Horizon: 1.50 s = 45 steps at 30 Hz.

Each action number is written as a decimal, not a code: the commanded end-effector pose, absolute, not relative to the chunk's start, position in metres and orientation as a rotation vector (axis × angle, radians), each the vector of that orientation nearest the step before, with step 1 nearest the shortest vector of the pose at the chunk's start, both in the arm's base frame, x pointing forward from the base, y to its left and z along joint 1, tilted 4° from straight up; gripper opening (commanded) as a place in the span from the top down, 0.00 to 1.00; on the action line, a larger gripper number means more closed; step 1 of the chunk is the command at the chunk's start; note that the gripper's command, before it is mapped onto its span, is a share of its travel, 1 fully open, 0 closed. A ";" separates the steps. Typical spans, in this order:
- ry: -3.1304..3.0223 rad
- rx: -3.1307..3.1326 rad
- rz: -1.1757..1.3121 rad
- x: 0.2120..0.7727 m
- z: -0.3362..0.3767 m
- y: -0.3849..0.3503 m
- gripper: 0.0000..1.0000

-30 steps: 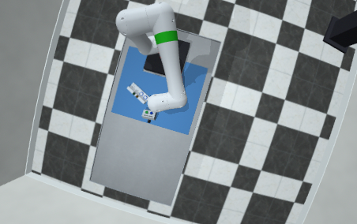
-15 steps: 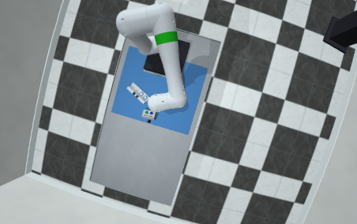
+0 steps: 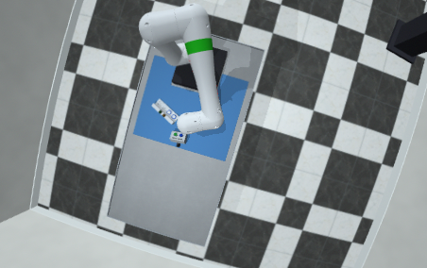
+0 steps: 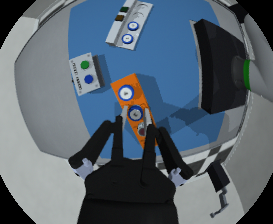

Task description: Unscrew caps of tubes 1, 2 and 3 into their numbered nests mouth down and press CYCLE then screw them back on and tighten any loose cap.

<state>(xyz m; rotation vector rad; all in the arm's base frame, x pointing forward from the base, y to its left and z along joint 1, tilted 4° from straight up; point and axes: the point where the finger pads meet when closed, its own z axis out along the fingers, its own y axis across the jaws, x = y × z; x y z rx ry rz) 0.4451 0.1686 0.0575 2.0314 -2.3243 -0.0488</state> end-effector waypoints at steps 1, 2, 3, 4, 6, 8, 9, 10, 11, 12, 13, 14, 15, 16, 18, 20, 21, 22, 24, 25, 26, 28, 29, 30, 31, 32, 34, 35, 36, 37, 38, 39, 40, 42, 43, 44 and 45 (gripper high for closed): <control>-2.325 2.032 -0.048 0.445 0.058 0.169 1.00; -2.325 2.032 -0.048 0.445 0.058 0.169 1.00; -2.325 2.032 -0.048 0.445 0.058 0.169 1.00; -2.325 2.032 -0.048 0.445 0.058 0.169 1.00; -2.325 2.032 -0.048 0.445 0.058 0.169 1.00; -2.325 2.032 -0.048 0.445 0.058 0.169 1.00; -2.325 2.032 -0.048 0.445 0.058 0.169 1.00; -2.325 2.032 -0.048 0.445 0.058 0.169 1.00; -2.325 2.032 -0.048 0.445 0.058 0.169 1.00; -2.325 2.032 -0.048 0.445 0.058 0.169 1.00; -2.325 2.032 -0.048 0.445 0.058 0.169 1.00; -2.274 2.090 -0.051 0.445 0.058 0.169 1.00; -2.221 2.146 -0.053 0.445 0.058 0.169 1.00; -2.168 2.202 -0.055 0.445 0.058 0.169 1.00; -2.056 2.309 -0.059 0.445 0.058 0.169 1.00; -1.939 2.410 -0.062 0.445 0.058 0.169 1.00; -1.939 2.410 -0.062 0.445 0.058 0.169 1.00; -1.939 2.410 -0.062 0.445 0.058 0.169 1.00; -1.817 2.506 -0.066 0.445 0.058 0.169 1.00; -1.755 2.551 -0.068 0.445 0.058 0.169 1.00; -1.691 2.595 -0.069 0.445 0.058 0.169 1.00; -1.560 2.678 -0.073 0.445 0.058 0.169 1.00; -1.494 2.717 -0.074 0.445 0.058 0.169 1.00; -1.426 2.755 -0.076 0.445 0.058 0.169 1.00; -1.357 2.791 -0.077 0.445 0.058 0.169 1.00; -1.287 2.825 -0.079 0.445 0.058 0.169 1.00; -1.156 2.883 -0.081 0.445 0.058 0.169 1.00; -1.090 2.910 -0.081 0.445 0.058 0.169 1.00; -1.024 2.935 -0.082 0.445 0.058 0.169 1.00; -1.005 2.943 -0.084 0.445 0.058 0.169 1.00; -1.005 2.943 -0.084 0.445 0.058 0.169 1.00; -1.005 2.943 -0.084 0.445 0.058 0.169 1.00; -1.005 2.943 -0.084 0.445 0.058 0.169 1.00; -1.005 2.943 -0.084 0.445 0.058 0.169 1.00; -1.005 2.943 -0.084 0.445 0.058 0.169 1.00; -1.005 2.943 -0.084 0.445 0.058 0.169 1.00; -1.005 2.943 -0.084 0.445 0.058 0.169 0.65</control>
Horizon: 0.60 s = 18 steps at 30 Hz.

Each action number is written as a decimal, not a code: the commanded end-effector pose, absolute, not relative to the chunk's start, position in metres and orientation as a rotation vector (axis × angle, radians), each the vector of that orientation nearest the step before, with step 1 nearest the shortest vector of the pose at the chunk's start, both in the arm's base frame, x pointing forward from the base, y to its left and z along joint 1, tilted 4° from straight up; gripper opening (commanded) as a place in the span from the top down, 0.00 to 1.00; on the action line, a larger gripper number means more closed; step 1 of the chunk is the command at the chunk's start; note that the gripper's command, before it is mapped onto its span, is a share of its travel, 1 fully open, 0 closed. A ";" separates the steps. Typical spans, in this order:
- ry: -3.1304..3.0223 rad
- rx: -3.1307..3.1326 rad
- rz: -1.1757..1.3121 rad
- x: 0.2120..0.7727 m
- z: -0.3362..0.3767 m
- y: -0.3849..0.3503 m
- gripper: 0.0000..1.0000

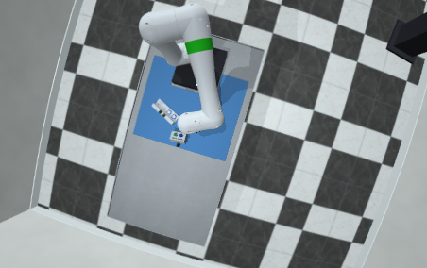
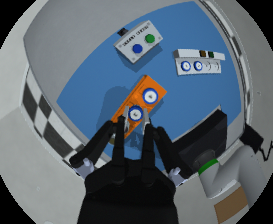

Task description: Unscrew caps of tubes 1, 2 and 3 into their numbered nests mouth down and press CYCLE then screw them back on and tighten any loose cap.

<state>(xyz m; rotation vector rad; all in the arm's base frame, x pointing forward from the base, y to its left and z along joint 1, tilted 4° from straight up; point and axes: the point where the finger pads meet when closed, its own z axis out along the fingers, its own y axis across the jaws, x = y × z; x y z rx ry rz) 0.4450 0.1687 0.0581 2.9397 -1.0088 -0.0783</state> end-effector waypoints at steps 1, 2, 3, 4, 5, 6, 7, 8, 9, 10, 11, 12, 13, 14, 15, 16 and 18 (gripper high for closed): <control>-1.005 2.943 -0.084 0.445 0.058 0.169 0.65; -1.005 2.943 -0.084 0.445 0.058 0.169 0.65; -1.005 2.943 -0.084 0.445 0.058 0.169 0.65; -1.005 2.943 -0.084 0.445 0.058 0.169 0.65; -1.005 2.943 -0.084 0.445 0.058 0.169 0.65; -1.005 2.943 -0.084 0.445 0.058 0.169 0.65; -1.005 2.943 -0.084 0.445 0.058 0.169 0.65; -1.005 2.943 -0.084 0.445 0.058 0.169 0.65; -1.005 2.943 -0.084 0.445 0.058 0.169 0.65; -1.005 2.943 -0.084 0.445 0.058 0.169 0.65; -1.005 2.943 -0.084 0.445 0.058 0.169 0.65; -1.005 2.943 -0.084 0.445 0.058 0.169 0.65; -1.125 2.896 -0.082 0.445 0.058 0.169 0.65; -1.244 2.845 -0.080 0.445 0.058 0.169 0.65; -1.361 2.789 -0.077 0.445 0.058 0.169 0.65; -1.361 2.789 -0.077 0.445 0.058 0.169 0.65; -1.475 2.728 -0.075 0.445 0.058 0.169 0.65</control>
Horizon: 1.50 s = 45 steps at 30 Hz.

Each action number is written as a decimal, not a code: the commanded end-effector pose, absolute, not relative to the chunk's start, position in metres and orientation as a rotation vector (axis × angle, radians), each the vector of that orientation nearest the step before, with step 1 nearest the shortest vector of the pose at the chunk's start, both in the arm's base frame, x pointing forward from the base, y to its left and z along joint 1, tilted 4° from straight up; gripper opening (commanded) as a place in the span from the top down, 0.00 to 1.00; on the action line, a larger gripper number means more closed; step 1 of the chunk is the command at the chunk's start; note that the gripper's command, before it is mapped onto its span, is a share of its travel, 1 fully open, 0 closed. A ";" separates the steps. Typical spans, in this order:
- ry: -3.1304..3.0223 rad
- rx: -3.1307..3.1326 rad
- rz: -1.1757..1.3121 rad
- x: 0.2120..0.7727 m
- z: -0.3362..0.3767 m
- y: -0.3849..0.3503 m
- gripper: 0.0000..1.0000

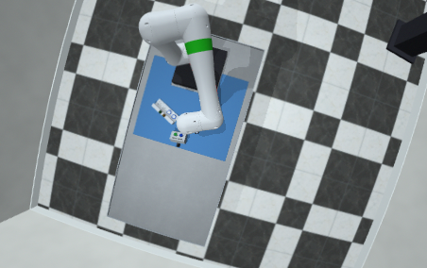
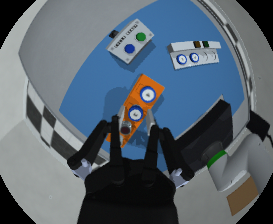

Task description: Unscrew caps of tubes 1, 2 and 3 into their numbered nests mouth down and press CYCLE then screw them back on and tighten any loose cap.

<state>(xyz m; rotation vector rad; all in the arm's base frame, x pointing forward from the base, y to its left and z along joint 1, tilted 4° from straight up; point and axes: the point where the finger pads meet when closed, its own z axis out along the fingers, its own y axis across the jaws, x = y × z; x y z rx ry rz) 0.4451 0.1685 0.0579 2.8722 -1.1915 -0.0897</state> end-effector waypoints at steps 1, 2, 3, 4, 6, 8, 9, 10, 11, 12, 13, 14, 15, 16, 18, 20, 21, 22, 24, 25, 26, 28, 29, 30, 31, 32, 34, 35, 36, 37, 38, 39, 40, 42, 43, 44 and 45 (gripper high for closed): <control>-1.574 2.670 -0.073 0.445 0.058 0.169 0.65; -1.586 2.663 -0.072 0.445 0.058 0.169 0.65; -1.694 2.593 -0.069 0.445 0.058 0.169 0.65; -1.695 2.593 -0.069 0.445 0.058 0.169 0.65; -1.800 2.518 -0.066 0.445 0.058 0.169 0.65; -1.903 2.440 -0.063 0.445 0.058 0.169 0.65; -1.903 2.440 -0.063 0.445 0.058 0.169 0.65; -1.903 2.440 -0.063 0.445 0.058 0.169 0.65; -2.001 2.357 -0.060 0.445 0.058 0.169 0.65; -2.097 2.271 -0.057 0.445 0.058 0.169 0.65; -2.178 2.192 -0.055 0.445 0.058 0.169 0.65; -2.189 2.180 -0.054 0.445 0.058 0.169 0.65; -2.262 2.103 -0.052 0.445 0.058 0.169 0.65; -2.307 2.053 -0.051 0.445 0.058 0.169 0.65; -2.325 2.032 -0.048 0.445 0.058 0.169 0.65; -2.325 2.032 -0.048 0.445 0.058 0.169 0.65; -2.325 2.032 -0.048 0.445 0.058 0.169 0.65; -2.325 2.032 -0.048 0.445 0.058 0.169 0.65; -2.325 2.032 -0.048 0.445 0.058 0.169 0.65; -2.325 2.032 -0.048 0.445 0.058 0.169 1.00; -2.325 2.032 -0.048 0.445 0.058 0.169 1.00; -2.325 2.032 -0.048 0.445 0.058 0.169 1.00; -2.325 2.032 -0.048 0.445 0.058 0.169 1.00; -2.325 2.032 -0.048 0.445 0.058 0.169 1.00; -2.325 2.032 -0.048 0.445 0.058 0.169 1.00; -2.325 2.032 -0.048 0.445 0.058 0.169 1.00; -2.325 2.032 -0.048 0.445 0.058 0.169 1.00; -2.325 2.032 -0.048 0.445 0.058 0.169 1.00; -2.325 2.032 -0.048 0.445 0.058 0.169 1.00; -2.325 2.032 -0.048 0.445 0.058 0.169 1.00; -2.325 2.032 -0.048 0.445 0.058 0.169 1.00; -2.325 2.032 -0.048 0.445 0.058 0.169 1.00; -2.274 2.090 -0.051 0.445 0.058 0.169 1.00; -2.168 2.202 -0.055 0.445 0.058 0.169 1.00; -2.168 2.202 -0.055 0.445 0.058 0.169 1.00; -2.168 2.202 -0.055 0.445 0.058 0.169 1.00; -2.112 2.256 -0.057 0.445 0.058 0.169 1.00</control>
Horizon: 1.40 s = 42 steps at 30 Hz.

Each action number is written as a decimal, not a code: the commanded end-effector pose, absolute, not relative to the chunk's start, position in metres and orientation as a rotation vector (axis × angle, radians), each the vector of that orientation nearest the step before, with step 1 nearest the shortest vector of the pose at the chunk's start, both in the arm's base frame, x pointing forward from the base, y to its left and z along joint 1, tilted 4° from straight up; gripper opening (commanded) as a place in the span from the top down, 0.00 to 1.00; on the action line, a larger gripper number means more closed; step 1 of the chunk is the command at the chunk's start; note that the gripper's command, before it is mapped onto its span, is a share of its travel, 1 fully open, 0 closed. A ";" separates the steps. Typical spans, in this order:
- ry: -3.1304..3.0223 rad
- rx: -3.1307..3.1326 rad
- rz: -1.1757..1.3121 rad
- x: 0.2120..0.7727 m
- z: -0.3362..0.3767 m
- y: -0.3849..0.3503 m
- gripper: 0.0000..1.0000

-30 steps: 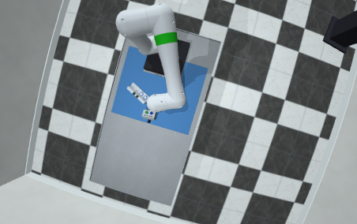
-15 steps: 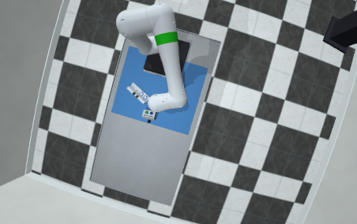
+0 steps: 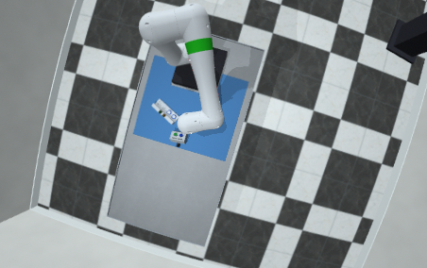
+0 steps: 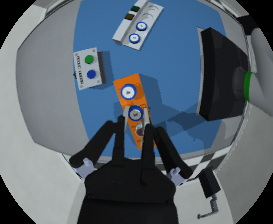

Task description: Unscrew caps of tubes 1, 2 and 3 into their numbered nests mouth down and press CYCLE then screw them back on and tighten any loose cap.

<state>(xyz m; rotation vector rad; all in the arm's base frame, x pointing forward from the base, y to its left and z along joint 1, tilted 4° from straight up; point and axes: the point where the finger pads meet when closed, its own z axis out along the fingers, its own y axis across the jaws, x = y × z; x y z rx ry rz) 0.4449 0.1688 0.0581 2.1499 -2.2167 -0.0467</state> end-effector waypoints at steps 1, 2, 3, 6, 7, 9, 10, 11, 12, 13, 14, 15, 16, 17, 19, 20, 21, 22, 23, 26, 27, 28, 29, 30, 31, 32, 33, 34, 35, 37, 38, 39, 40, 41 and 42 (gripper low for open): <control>-2.056 2.309 -0.059 0.445 0.058 0.169 1.00; -1.998 2.360 -0.060 0.445 0.058 0.169 1.00; -1.939 2.410 -0.062 0.445 0.058 0.169 1.00; -1.755 2.551 -0.068 0.445 0.058 0.169 1.00; -1.691 2.595 -0.069 0.445 0.058 0.169 1.00; -1.560 2.678 -0.073 0.445 0.058 0.169 1.00; -1.494 2.717 -0.074 0.445 0.058 0.169 1.00; -1.426 2.755 -0.076 0.445 0.059 0.169 1.00; -1.363 2.788 -0.077 0.445 0.059 0.169 1.00; -1.299 2.819 -0.078 0.445 0.059 0.169 1.00; -1.235 2.849 -0.079 0.445 0.059 0.169 1.00; -1.235 2.849 -0.079 0.445 0.059 0.169 1.00; -1.235 2.849 -0.079 0.445 0.059 0.169 1.00; -1.145 2.888 -0.082 0.445 0.059 0.169 1.00; -1.005 2.943 -0.084 0.445 0.059 0.169 1.00; -1.005 2.943 -0.084 0.445 0.059 0.169 1.00; -1.005 2.943 -0.084 0.445 0.059 0.169 1.00; -1.005 2.943 -0.084 0.445 0.059 0.169 1.00; -1.005 2.943 -0.084 0.445 0.059 0.169 1.00; -1.005 2.943 -0.084 0.445 0.059 0.169 1.00; -1.005 2.943 -0.084 0.445 0.059 0.169 0.65; -1.005 2.943 -0.084 0.445 0.059 0.169 0.65; -1.005 2.943 -0.084 0.445 0.059 0.169 0.65; -1.005 2.943 -0.084 0.445 0.059 0.169 0.65; -1.005 2.943 -0.084 0.445 0.059 0.169 0.65; -1.005 2.943 -0.084 0.445 0.059 0.169 0.65; -1.005 2.943 -0.084 0.445 0.059 0.169 0.65; -1.005 2.943 -0.084 0.445 0.059 0.169 0.65; -1.005 2.943 -0.084 0.445 0.059 0.169 0.65; -1.005 2.943 -0.084 0.445 0.059 0.169 0.65; -1.005 2.943 -0.084 0.445 0.059 0.169 0.65; -1.005 2.943 -0.084 0.445 0.059 0.169 0.65; -1.125 2.896 -0.082 0.445 0.059 0.169 0.65; -1.244 2.845 -0.080 0.445 0.059 0.169 0.65; -1.361 2.789 -0.077 0.445 0.059 0.169 0.65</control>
